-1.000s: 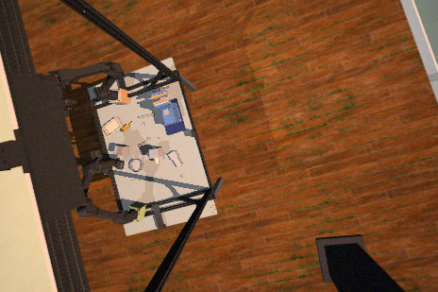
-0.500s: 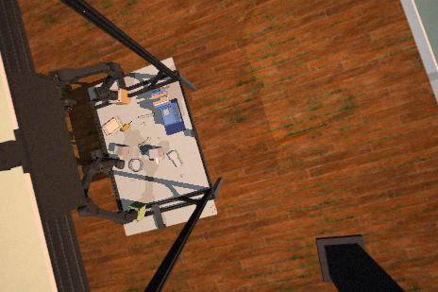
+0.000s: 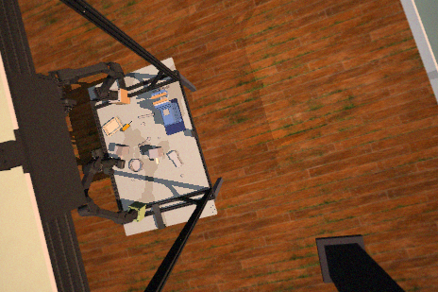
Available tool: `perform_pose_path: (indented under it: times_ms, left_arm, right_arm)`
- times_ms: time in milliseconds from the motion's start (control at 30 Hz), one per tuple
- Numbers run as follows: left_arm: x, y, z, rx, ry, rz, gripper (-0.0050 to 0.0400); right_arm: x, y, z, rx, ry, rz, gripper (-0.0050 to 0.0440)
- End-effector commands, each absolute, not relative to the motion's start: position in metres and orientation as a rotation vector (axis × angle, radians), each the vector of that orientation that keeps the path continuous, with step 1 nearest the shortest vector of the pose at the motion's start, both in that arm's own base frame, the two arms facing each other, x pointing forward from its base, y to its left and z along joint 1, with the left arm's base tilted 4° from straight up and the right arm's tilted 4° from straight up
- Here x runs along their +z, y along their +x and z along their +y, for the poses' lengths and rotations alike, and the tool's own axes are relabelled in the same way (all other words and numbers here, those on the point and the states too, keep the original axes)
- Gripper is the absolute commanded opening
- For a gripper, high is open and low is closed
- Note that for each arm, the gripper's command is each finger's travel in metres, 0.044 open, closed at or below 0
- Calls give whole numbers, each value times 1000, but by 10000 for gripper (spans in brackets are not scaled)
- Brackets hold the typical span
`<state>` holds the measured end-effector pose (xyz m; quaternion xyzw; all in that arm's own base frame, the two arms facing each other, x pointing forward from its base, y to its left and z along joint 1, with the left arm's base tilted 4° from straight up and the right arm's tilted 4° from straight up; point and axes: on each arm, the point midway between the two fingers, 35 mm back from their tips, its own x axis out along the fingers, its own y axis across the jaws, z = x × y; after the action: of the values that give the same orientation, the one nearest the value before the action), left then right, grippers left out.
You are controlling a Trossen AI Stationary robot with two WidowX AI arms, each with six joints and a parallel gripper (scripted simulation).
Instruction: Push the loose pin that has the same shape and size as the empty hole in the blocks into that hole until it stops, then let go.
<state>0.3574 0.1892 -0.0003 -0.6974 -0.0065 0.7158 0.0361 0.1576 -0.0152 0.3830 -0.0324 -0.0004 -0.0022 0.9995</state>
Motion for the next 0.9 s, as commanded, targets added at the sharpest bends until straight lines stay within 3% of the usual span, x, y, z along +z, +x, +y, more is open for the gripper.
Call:
perform_pose_path:
  times_ms: [0, 867]
  left_arm:
    - [1, 357, 190, 2193, -2148, -18, 0]
    - [4, 364, 190, 2166, -2176, -18, 0]
  right_arm:
    - [383, 158, -15, 0, -66, 0, 400]
    - [383, 158, -15, 0, -66, 0, 400]
